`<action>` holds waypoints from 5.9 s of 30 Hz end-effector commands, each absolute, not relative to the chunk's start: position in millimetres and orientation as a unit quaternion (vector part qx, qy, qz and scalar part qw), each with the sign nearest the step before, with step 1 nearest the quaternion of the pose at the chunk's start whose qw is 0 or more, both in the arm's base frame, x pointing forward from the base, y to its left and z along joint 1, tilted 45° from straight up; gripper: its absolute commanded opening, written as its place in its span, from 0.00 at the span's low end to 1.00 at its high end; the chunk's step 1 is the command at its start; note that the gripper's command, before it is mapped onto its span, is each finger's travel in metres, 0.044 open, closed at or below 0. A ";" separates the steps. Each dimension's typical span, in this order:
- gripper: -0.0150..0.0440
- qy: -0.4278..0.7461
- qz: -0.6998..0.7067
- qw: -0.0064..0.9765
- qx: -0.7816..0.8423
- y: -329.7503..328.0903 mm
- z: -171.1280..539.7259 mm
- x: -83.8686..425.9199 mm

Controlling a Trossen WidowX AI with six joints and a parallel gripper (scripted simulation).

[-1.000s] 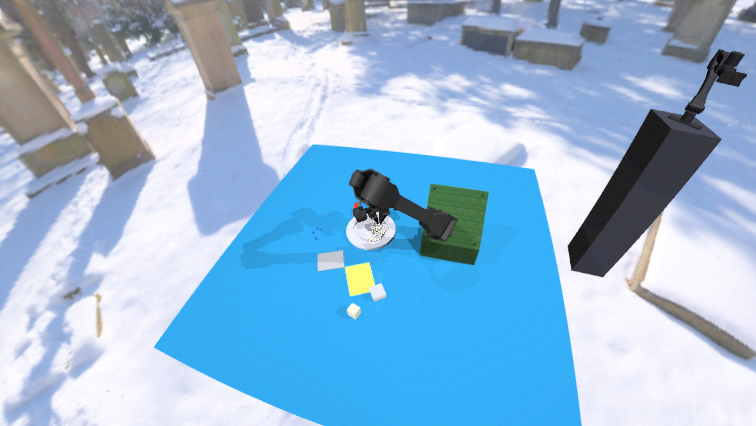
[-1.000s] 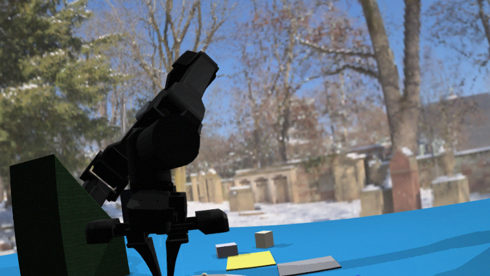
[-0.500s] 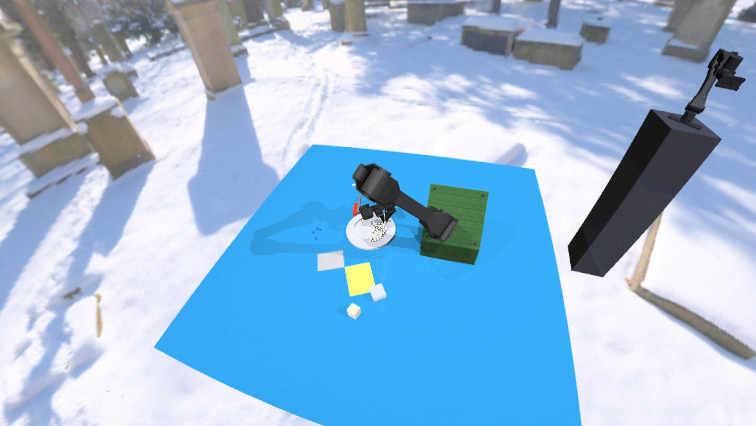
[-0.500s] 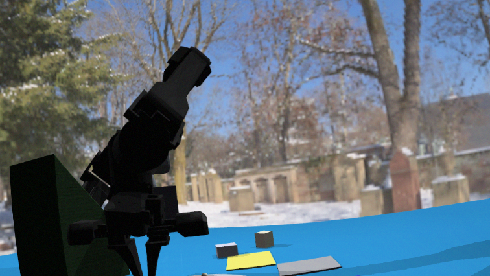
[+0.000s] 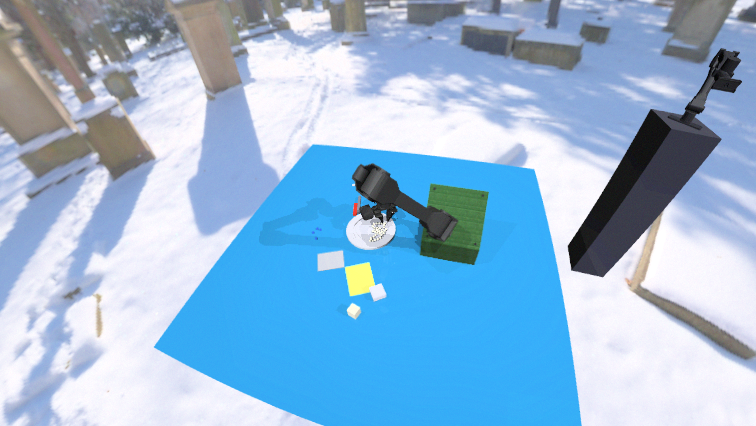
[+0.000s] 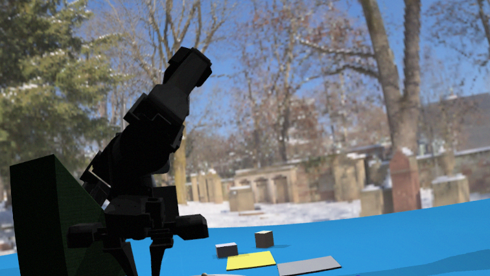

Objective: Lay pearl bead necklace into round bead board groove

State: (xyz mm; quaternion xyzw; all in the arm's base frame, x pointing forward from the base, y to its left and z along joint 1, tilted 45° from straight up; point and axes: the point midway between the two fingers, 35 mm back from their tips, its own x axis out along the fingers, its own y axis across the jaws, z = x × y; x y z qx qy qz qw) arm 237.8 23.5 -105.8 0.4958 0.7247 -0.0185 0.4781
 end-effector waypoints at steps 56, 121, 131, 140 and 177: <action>0.46 0.724 0.044 0.520 0.452 15.3 -78.0 240.3; 0.25 0.726 0.044 0.519 0.449 37.3 -100.0 237.0; 0.25 0.726 0.044 0.516 0.453 33.8 -95.3 235.9; 0.25 0.726 0.043 0.515 0.453 30.0 -98.4 228.2; 1.00 0.725 0.044 0.515 0.455 31.6 -98.9 229.1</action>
